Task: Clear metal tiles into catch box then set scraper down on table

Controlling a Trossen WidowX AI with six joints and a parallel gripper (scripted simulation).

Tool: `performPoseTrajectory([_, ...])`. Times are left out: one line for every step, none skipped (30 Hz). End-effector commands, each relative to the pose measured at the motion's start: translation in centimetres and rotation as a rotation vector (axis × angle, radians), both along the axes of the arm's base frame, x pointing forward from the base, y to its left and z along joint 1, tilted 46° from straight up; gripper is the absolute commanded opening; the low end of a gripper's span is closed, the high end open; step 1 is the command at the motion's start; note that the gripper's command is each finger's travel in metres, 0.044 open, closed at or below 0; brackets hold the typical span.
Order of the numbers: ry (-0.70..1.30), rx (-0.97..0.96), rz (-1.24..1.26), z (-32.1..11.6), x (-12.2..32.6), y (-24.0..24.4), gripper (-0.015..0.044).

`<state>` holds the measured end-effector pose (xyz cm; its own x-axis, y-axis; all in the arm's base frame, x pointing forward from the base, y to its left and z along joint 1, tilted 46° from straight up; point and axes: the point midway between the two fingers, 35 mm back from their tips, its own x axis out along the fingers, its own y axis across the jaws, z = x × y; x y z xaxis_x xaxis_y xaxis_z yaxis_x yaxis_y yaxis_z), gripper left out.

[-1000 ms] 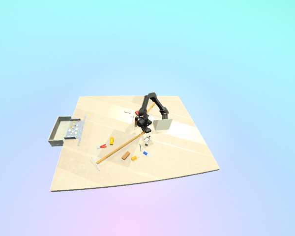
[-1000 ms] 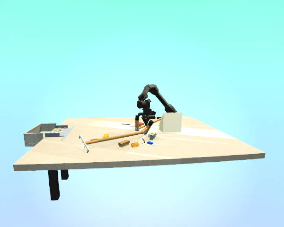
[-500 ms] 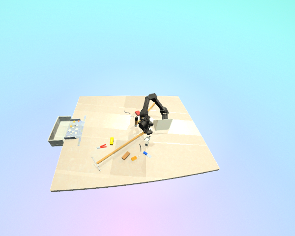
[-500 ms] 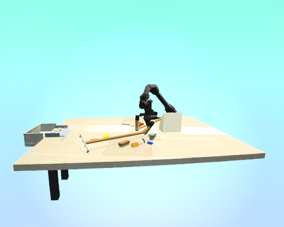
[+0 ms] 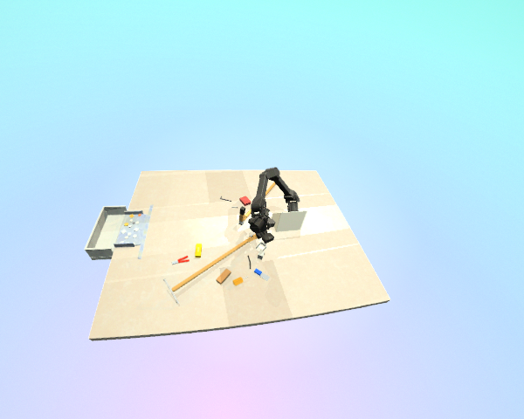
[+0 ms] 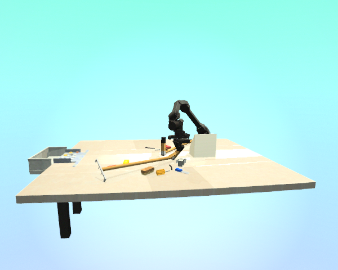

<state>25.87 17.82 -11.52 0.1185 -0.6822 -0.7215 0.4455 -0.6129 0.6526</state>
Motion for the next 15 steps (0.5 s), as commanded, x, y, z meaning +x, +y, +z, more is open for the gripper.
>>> performPoseTrajectory([0.002, 0.000, -0.005, -0.7, -0.5, 0.4, 0.0000])
performPoseTrajectory([0.002, 0.000, -0.005, -0.8, -0.6, 0.5, 0.0000])
performPoseTrajectory([0.002, -0.001, -0.006, -0.9, -0.7, 0.6, 0.0000])
performPoseTrajectory([0.002, -0.001, -0.006, -1.0, -0.8, 0.7, 0.0000])
performPoseTrajectory([0.002, -0.001, -0.006, -1.1, -0.9, 0.7, 0.0000])
performPoseTrajectory([0.002, -0.001, -0.006, -1.2, -1.0, 0.8, 0.0000])
performPoseTrajectory([0.002, -0.002, -0.006, -1.3, -1.1, 0.9, 0.0000])
performPoseTrajectory([0.002, -0.002, -0.006, -1.4, -1.2, 1.0, 0.0000])
performPoseTrajectory([0.002, -0.002, -0.006, -1.5, -1.3, 1.0, 0.0000])
performPoseTrajectory([0.002, -0.003, -0.006, -1.6, -1.4, 1.1, 0.0000])
performPoseTrajectory([0.002, -0.003, -0.007, -1.8, -1.5, 1.2, 0.0000])
performPoseTrajectory([0.001, -0.003, -0.007, -1.9, -1.6, 1.3, 0.0000])
performPoseTrajectory([0.001, -0.004, -0.007, -2.0, -1.7, 1.3, 0.0000])
performPoseTrajectory([0.001, -0.004, -0.007, -2.1, -1.8, 1.4, 0.0000])
performPoseTrajectory([0.001, -0.004, -0.007, -2.2, -1.9, 1.5, 0.0000])
